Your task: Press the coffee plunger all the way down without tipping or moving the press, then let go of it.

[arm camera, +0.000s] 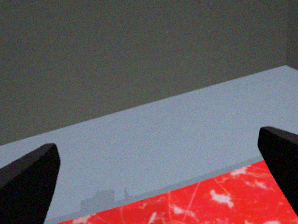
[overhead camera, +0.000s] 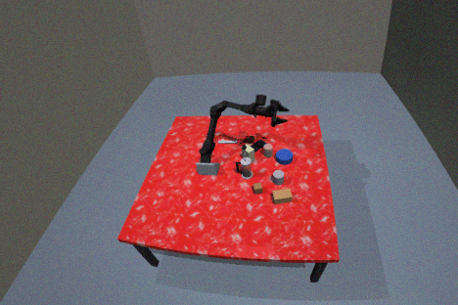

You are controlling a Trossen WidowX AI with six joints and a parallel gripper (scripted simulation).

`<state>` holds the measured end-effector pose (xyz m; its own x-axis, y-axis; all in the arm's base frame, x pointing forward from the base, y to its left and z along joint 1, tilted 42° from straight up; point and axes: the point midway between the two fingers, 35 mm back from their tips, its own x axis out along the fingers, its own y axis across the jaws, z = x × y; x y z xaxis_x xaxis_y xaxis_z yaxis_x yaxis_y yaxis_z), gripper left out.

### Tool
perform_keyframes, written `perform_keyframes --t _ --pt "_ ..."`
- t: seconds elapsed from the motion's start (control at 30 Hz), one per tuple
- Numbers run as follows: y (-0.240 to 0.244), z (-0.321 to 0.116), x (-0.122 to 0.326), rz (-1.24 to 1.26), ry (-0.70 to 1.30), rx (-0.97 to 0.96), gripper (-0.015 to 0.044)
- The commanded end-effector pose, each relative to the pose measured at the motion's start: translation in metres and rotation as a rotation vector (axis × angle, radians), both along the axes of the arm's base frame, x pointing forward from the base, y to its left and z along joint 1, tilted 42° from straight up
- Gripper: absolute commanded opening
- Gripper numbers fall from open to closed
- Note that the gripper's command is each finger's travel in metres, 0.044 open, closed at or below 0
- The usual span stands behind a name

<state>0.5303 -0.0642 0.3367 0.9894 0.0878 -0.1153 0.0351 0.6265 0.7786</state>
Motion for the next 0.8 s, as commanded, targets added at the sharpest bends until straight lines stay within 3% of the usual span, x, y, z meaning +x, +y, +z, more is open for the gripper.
perform_keyframes --t 0.0,0.37,0.6,0.77 --pt "-0.05 -0.042 -0.035 0.036 0.163 -0.143 0.044" --pt "-0.132 -0.126 -0.169 0.214 0.42 -0.233 0.044" --pt "-0.139 -0.14 -0.262 0.286 0.356 -0.161 0.044" --pt "-0.136 -0.142 -0.277 0.283 0.322 -0.145 0.044"
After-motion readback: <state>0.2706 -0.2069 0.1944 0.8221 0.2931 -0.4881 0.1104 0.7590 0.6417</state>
